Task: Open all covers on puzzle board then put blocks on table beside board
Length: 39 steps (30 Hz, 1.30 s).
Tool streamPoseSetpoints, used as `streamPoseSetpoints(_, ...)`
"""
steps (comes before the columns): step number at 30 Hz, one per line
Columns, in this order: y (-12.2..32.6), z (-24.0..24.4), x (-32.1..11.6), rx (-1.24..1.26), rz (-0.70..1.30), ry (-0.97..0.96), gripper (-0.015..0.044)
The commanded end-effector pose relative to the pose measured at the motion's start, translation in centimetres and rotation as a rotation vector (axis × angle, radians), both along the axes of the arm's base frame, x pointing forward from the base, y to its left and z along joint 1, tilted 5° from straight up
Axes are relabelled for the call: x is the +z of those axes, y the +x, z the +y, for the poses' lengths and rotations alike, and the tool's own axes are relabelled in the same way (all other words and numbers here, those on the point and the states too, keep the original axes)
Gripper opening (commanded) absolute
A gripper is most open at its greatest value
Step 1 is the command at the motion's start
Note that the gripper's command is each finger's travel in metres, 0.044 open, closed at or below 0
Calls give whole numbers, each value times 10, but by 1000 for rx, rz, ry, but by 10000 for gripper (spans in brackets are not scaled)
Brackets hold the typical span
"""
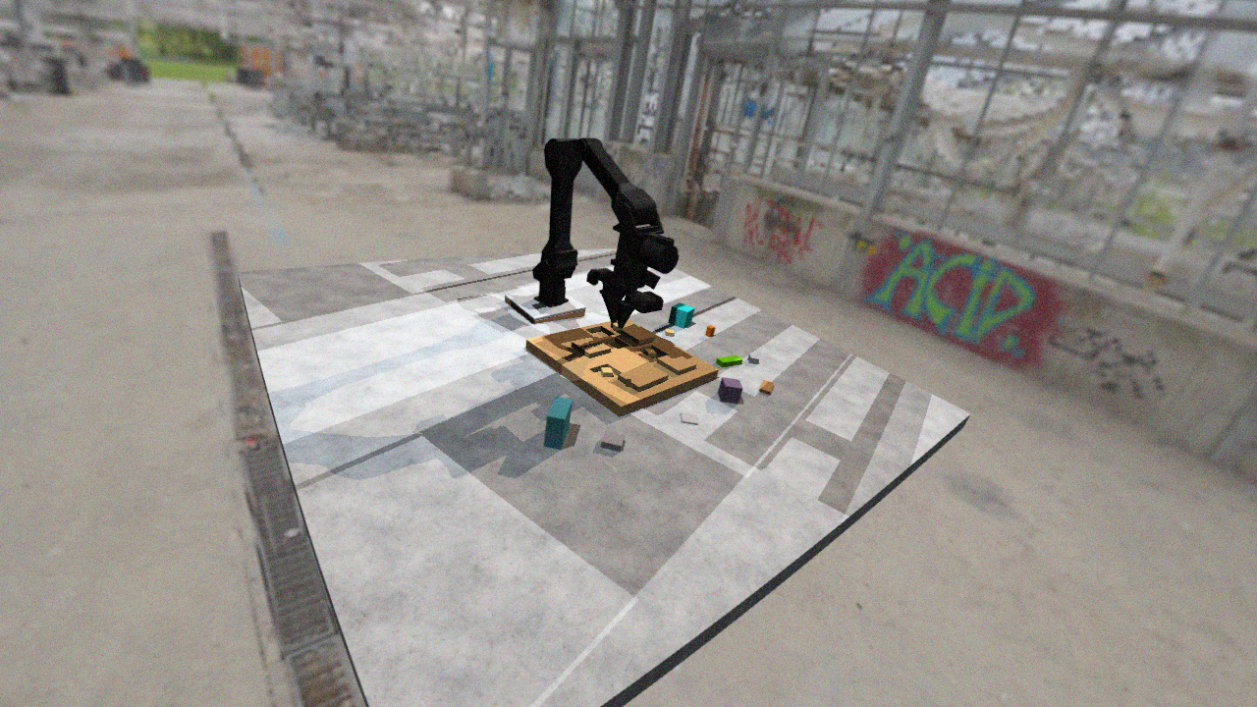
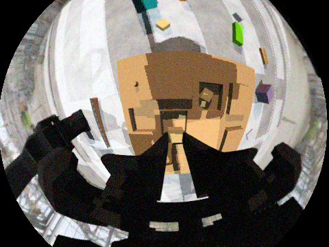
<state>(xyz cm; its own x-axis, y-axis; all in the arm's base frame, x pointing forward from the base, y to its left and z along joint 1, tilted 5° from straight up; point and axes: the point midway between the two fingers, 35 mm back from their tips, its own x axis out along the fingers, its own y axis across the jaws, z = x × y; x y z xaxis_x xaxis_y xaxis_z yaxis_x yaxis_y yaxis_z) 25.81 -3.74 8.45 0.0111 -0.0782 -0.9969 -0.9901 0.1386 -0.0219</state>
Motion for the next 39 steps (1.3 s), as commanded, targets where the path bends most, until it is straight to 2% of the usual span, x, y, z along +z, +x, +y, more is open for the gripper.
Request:
streamPoseSetpoints(1, 2, 0, 12, -4, -15, -4, 80)
streamPoseSetpoints(17, 1, 5, 46, -4, -15, -3, 80)
streamPoseSetpoints(39, 2, 89, 40, -4, -15, 10, 80)
